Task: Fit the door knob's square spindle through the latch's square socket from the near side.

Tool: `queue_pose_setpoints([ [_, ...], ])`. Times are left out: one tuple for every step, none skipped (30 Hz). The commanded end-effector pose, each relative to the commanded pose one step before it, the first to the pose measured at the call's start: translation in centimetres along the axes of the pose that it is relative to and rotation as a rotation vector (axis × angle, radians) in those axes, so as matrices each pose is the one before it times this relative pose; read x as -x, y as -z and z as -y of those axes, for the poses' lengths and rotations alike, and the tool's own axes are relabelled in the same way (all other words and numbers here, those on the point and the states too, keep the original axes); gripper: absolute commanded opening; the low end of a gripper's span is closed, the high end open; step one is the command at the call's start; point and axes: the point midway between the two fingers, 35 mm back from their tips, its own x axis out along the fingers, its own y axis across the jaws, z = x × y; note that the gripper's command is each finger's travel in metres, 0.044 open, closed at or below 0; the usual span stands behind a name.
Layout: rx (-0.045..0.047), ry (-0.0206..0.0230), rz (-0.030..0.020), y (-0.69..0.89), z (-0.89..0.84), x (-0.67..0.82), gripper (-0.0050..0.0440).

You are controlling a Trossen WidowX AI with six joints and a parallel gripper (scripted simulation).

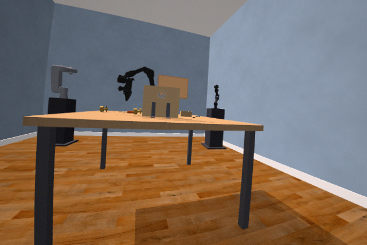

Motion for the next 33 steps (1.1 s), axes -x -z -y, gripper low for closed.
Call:
queue_pose_setpoints([
  [0.06549,0.01960,-0.01066,5.498,0.276,-0.791,0.0440],
  [0.01647,0.00771,-0.00942,1.161,0.147,-0.355,0.0440],
  [0.00000,0.00000,0.00000,0.000,0.000,0.000,0.0440],
  [0.00000,0.00000,0.00000,0.000,0.000,0.000,0.0440],
  [0.01612,0.01121,-0.01339,1.228,0.259,-0.490,0.0440],
  [0.01112,0.00518,-0.00552,0.761,0.114,-0.252,0.0440],
  [0.00445,0.00210,-0.00218,0.303,0.047,-0.104,0.0440],
  [0.00010,0.00005,-0.00005,0.007,0.001,-0.002,0.0440],
  [0.00000,0.00000,0.00000,0.000,0.000,0.000,0.0440],
  [0.00000,0.00000,0.00000,0.000,0.000,0.000,0.0440],
  [0.00000,0.00000,0.00000,0.000,0.000,0.000,0.0440],
  [0.00000,0.00000,0.00000,0.000,0.000,0.000,0.0440],
  [0.00000,-0.00004,0.00005,0.007,0.005,-0.033,0.0440],
  [0.00000,0.00000,0.00000,-0.023,-0.007,-0.013,0.0440],
  [0.00000,0.00000,-0.00001,-0.038,-0.014,-0.037,0.0440],
  [0.00000,0.00000,-0.00001,-0.045,-0.020,-0.065,0.0440],
  [0.00000,0.00000,-0.00001,-0.047,-0.024,-0.094,0.0440],
  [0.00000,0.00000,-0.00001,-0.045,-0.028,-0.123,0.0440],
  [0.00000,0.00000,-0.00001,-0.039,-0.031,-0.148,0.0440],
  [0.00000,0.00000,0.00000,0.000,0.000,0.000,0.0440],
  [0.00000,0.00000,0.00000,0.000,0.000,0.000,0.0440],
  [0.00000,0.00000,0.00000,-0.030,-0.031,-0.159,0.0440],
  [0.00000,0.00000,0.00000,-0.022,-0.029,-0.162,0.0440],
  [0.00000,0.00000,0.00000,-0.014,-0.028,-0.164,0.0440],
  [0.00000,0.00000,0.00000,-0.009,-0.027,-0.164,0.0440],
  [0.00000,0.00000,0.00000,-0.004,-0.026,-0.165,0.0440],
  [0.00000,0.00000,0.00000,-0.001,-0.025,-0.165,0.0440],
  [0.00000,0.00000,0.00000,0.002,-0.025,-0.165,0.0440],
  [0.00000,0.00000,0.00000,0.003,-0.024,-0.165,0.0440],
  [0.00000,0.00000,0.00000,0.005,-0.024,-0.165,0.0440],
  [0.00000,0.00000,0.00000,0.006,-0.024,-0.165,0.0440],
  [0.00000,0.00000,0.00000,0.007,-0.023,-0.165,0.0440],
  [0.00000,0.00000,0.00000,0.007,-0.023,-0.165,0.0440],
])
